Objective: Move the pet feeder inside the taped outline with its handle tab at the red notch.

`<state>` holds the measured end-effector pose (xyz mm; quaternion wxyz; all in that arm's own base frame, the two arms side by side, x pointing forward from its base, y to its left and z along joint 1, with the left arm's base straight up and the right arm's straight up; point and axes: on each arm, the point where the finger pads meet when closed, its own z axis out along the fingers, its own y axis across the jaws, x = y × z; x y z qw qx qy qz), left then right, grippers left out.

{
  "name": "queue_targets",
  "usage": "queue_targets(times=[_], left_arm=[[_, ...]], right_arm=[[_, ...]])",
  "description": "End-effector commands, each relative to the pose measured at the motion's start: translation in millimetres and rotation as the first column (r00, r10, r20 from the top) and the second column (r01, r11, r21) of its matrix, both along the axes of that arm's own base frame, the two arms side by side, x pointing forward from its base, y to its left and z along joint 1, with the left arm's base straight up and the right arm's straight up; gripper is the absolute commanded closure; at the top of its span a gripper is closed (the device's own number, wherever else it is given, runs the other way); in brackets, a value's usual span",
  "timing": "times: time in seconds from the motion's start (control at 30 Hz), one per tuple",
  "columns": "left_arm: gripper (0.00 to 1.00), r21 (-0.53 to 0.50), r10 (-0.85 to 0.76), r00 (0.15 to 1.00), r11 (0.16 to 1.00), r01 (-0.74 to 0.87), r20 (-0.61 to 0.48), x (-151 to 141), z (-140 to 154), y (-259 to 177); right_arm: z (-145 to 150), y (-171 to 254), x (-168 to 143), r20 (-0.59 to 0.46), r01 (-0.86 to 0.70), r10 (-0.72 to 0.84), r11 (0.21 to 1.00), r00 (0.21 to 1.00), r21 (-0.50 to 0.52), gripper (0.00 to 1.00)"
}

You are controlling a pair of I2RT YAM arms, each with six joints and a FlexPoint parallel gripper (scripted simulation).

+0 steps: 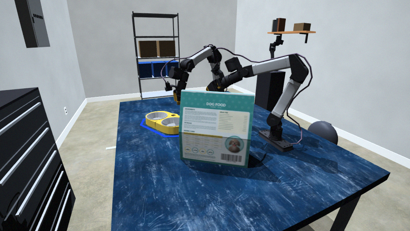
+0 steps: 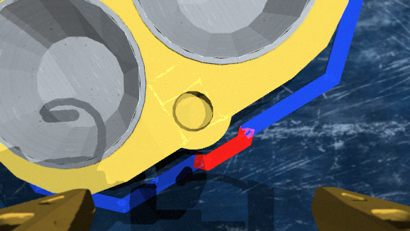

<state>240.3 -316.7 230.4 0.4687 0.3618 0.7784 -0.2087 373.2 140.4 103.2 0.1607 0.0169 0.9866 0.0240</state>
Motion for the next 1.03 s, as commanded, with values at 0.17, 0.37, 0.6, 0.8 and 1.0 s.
queue_targets(times=[0.17,0.37,0.6,0.8,1.0], left_arm=[[0.00,-0.017,0.006,1.000,1.000,-0.006,0.011,1,7,1],[0.00,-0.017,0.006,1.000,1.000,-0.006,0.011,1,7,1],[0.00,-0.017,0.006,1.000,1.000,-0.006,0.011,1,7,1],[0.00,-0.017,0.006,1.000,1.000,-0.006,0.011,1,7,1],[0.00,-0.017,0.006,1.000,1.000,-0.006,0.011,1,7,1]], right_arm=[[23,1,0,0.144,-0.350,0.353,0.936,0.925,-0.044,0.00],[18,-3,-3,0.134,-0.368,0.372,0.928,0.918,-0.057,0.00],[17,-3,-5,0.120,-0.368,0.372,0.928,0.921,-0.056,0.00],[17,-3,-5,0.121,-0.368,0.372,0.928,0.920,-0.056,0.00],[17,-3,-5,0.121,-0.368,0.372,0.928,0.920,-0.056,0.00]])
